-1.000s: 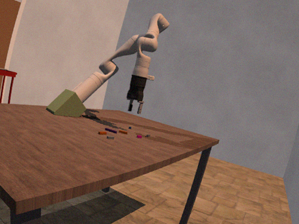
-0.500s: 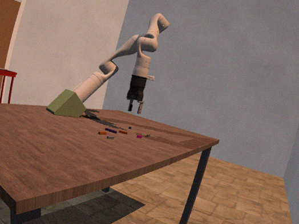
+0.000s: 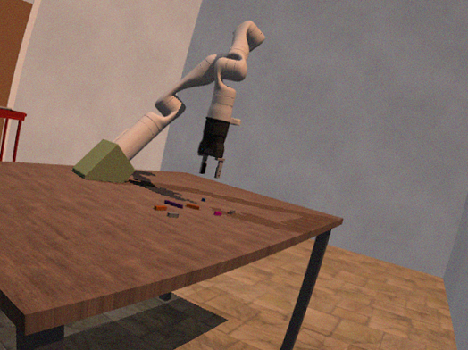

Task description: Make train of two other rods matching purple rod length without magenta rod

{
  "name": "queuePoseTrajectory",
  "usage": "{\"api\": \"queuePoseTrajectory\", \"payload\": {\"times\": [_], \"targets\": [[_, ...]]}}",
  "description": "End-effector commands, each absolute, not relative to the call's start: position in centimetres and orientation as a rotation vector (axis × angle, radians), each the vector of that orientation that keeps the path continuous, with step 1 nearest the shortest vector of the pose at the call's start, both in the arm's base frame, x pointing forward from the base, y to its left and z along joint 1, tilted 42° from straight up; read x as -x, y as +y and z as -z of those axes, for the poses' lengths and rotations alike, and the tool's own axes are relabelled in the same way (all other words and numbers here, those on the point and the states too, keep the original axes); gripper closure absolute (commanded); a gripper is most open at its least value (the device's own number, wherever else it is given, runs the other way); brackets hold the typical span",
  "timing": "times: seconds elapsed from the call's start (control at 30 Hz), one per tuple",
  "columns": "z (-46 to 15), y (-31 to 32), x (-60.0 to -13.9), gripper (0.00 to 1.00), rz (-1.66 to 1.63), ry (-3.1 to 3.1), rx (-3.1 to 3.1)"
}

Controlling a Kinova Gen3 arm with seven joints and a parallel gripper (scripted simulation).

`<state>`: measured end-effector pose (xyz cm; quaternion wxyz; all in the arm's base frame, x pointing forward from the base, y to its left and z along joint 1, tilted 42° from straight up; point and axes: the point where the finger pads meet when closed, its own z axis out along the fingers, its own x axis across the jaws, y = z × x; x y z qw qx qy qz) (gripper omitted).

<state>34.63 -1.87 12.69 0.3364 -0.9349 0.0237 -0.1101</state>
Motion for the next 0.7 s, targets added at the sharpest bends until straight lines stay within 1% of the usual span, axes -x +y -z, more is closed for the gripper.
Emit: {"api": "queuePoseTrajectory", "payload": {"times": [0.0, 0.33, 0.67], "targets": [[-12.6, -2.0, -34.6, 0.0, 0.293, 0.039, 2.438], [-11.9, -2.4, -34.4, 0.0, 0.33, -0.13, 2.44], [-10.4, -3.3, -33.9, 0.0, 0.415, -0.489, 2.407]]}}
